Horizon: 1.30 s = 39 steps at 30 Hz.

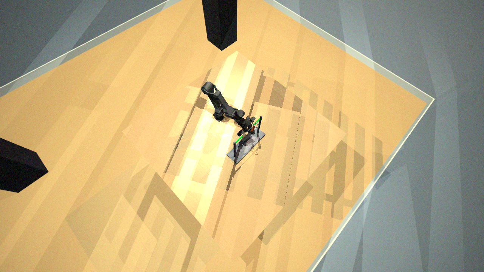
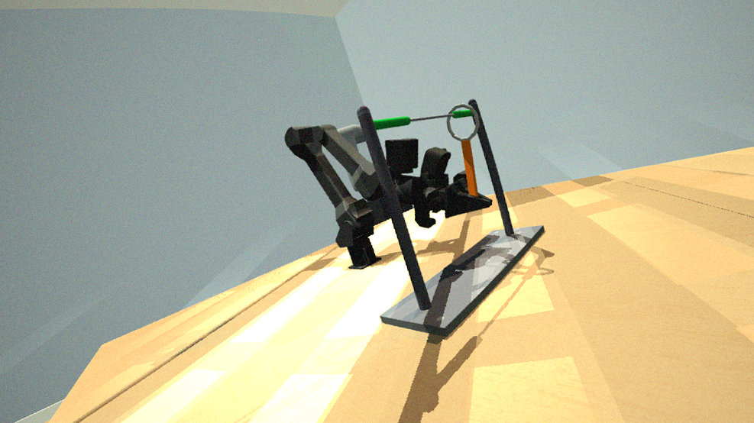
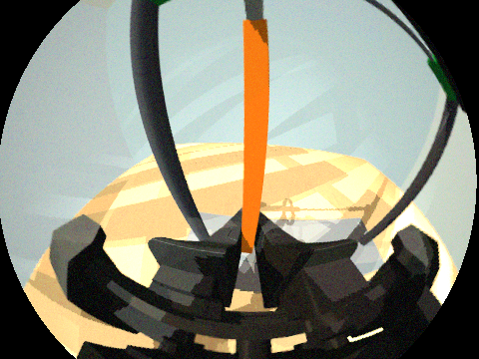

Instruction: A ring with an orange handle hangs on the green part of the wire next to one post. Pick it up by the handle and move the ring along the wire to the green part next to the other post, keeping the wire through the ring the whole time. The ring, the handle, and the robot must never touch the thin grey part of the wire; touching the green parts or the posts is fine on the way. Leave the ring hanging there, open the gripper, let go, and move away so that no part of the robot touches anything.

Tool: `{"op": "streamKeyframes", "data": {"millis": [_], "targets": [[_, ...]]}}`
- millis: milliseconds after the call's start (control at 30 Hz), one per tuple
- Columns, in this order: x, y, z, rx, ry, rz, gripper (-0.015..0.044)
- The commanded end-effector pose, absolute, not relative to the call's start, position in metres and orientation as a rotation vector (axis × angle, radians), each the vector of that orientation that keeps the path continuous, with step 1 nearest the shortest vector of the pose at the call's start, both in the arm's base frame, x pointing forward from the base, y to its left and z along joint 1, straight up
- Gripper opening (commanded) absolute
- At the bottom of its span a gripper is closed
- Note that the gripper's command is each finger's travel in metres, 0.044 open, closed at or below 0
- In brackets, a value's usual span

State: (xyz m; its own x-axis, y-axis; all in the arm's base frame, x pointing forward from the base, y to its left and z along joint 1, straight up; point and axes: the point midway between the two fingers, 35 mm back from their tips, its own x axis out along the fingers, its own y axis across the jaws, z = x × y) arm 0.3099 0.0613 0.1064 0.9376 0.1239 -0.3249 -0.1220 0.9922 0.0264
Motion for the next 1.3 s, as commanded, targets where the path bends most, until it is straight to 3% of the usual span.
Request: {"op": "streamKeyframes", "data": {"millis": [0, 500, 900, 1267], "targets": [[0.307, 0.061, 0.102, 0.008, 0.348, 0.121, -0.015], [0.307, 0.061, 0.102, 0.008, 0.349, 0.121, -0.015], [0.307, 0.062, 0.103, 0.005, 0.348, 0.126, 0.016], [0.292, 0.06, 0.11, 0.006, 0.349, 0.125, 0.016]]}}
